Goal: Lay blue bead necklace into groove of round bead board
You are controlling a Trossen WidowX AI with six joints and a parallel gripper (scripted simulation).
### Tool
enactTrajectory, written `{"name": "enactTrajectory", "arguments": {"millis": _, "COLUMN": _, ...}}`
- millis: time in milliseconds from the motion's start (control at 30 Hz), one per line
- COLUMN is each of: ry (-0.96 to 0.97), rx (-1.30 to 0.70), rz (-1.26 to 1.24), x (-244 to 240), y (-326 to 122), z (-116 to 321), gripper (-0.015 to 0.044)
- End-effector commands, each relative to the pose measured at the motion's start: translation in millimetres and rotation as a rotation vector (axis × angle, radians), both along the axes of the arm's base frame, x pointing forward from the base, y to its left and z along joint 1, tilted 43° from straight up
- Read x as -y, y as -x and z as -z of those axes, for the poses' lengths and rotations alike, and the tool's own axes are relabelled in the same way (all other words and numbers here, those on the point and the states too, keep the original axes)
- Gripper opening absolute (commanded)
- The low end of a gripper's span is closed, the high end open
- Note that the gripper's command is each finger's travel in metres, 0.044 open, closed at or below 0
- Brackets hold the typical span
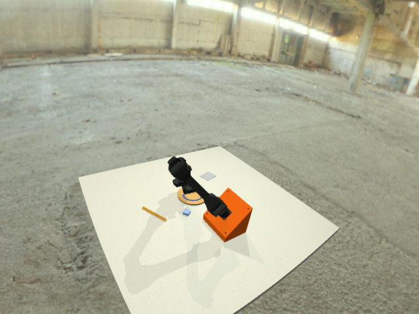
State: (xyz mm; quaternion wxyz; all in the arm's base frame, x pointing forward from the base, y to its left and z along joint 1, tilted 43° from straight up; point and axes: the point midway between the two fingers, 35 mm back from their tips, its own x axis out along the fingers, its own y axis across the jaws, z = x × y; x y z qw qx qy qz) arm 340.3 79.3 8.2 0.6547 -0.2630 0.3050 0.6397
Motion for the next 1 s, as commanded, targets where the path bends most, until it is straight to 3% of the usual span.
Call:
{"name": "enactTrajectory", "arguments": {"millis": 0, "ry": -0.003, "rx": 0.005, "rz": 0.0, "x": 1.7, "y": -0.9, "z": -2.8, "gripper": 0.0}}
{"name": "enactTrajectory", "arguments": {"millis": 700, "ry": -0.003, "rx": 0.005, "rz": -0.001, "x": -8.8, "y": -12.2, "z": -1.7, "gripper": 0.0}}
{"name": "enactTrajectory", "arguments": {"millis": 967, "ry": 0.001, "rx": 0.015, "rz": 0.0, "x": -6.5, "y": -13.8, "z": -4.3, "gripper": 0.021}}
